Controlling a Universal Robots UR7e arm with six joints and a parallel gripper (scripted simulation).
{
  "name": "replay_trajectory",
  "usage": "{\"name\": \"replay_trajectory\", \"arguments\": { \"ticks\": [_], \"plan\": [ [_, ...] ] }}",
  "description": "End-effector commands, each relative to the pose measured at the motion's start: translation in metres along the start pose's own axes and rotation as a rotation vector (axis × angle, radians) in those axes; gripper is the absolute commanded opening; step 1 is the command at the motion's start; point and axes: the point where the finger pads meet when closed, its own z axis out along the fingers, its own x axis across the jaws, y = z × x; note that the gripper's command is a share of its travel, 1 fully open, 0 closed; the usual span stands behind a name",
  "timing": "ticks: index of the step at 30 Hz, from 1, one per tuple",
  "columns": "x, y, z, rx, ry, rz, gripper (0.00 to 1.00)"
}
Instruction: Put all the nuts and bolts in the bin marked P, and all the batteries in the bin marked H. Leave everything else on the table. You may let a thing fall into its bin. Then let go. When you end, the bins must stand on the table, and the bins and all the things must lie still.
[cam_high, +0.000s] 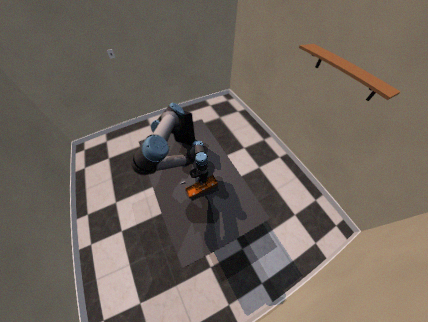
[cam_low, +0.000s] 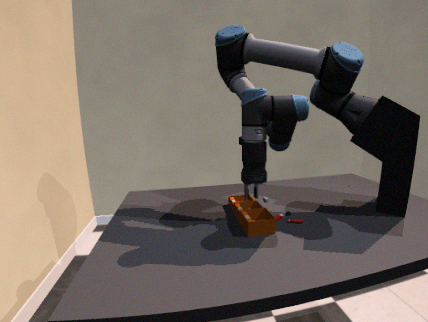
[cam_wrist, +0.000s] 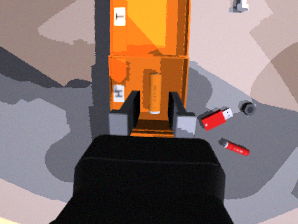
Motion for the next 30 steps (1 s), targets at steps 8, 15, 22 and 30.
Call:
{"name": "replay_trajectory", "arguments": {
  "ticks": [8, 15, 22, 30],
  "plan": [
    [0.035, 0.023, -0.003, 0.000, 0.001, -0.196, 0.54],
    [0.069, 0.046, -0.004, -0.003, 0.009, -0.383, 0.54],
    [0.118, 0.079, -0.006, -0.006, 0.020, -0.570, 0.54],
    [0.123, 0.082, -0.006, -0.012, 0.032, -0.739, 0.54]
  ]
}}
